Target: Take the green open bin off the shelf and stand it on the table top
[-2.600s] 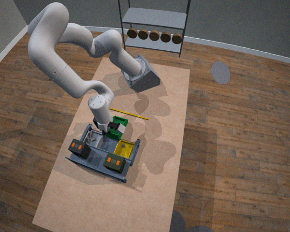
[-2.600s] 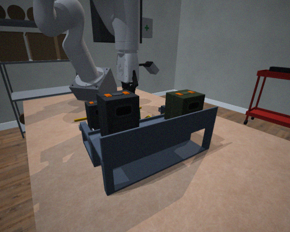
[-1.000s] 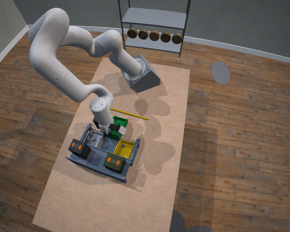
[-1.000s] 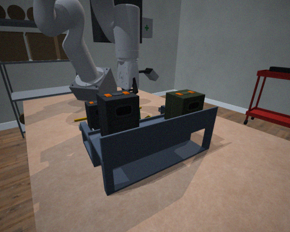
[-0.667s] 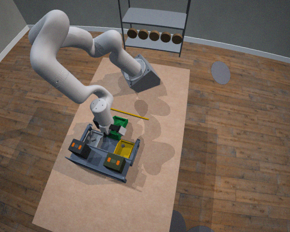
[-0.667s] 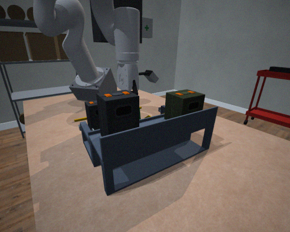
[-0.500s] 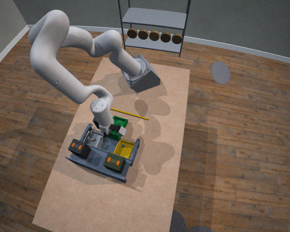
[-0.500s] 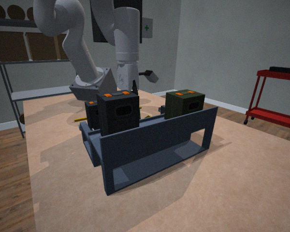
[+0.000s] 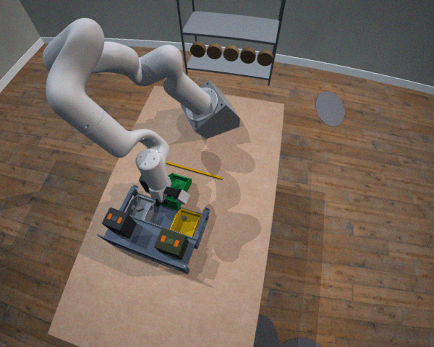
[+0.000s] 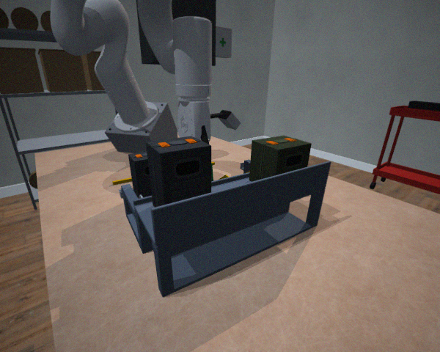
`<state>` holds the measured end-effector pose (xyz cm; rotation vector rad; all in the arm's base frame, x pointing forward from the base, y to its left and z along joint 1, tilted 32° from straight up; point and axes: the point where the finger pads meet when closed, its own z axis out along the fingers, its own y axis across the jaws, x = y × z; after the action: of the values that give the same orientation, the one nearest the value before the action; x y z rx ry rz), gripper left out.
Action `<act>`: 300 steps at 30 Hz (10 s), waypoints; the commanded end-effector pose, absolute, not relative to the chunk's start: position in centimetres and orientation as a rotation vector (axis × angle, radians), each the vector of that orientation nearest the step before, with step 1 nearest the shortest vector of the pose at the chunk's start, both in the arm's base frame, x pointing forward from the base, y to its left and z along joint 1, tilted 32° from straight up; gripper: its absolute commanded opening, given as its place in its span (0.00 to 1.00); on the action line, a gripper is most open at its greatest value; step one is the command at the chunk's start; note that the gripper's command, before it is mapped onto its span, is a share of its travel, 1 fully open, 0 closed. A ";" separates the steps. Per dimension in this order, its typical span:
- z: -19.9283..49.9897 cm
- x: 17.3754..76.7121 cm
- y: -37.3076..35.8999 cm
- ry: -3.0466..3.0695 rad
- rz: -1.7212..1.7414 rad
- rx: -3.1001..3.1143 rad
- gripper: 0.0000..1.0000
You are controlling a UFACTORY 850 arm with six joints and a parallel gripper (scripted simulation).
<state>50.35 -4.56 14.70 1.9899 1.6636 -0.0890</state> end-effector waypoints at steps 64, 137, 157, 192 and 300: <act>13.0 50.9 -5.4 1.663 -0.087 1.989 0.00; 13.4 50.6 -5.2 1.663 -0.088 1.989 0.00; 12.7 48.7 -5.0 1.663 -0.088 1.989 0.00; 11.2 48.9 -5.7 1.663 -0.088 1.989 0.00; 10.2 49.3 -6.2 1.663 -0.088 1.989 0.33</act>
<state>49.22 -6.21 10.15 1.9898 1.6636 -0.0890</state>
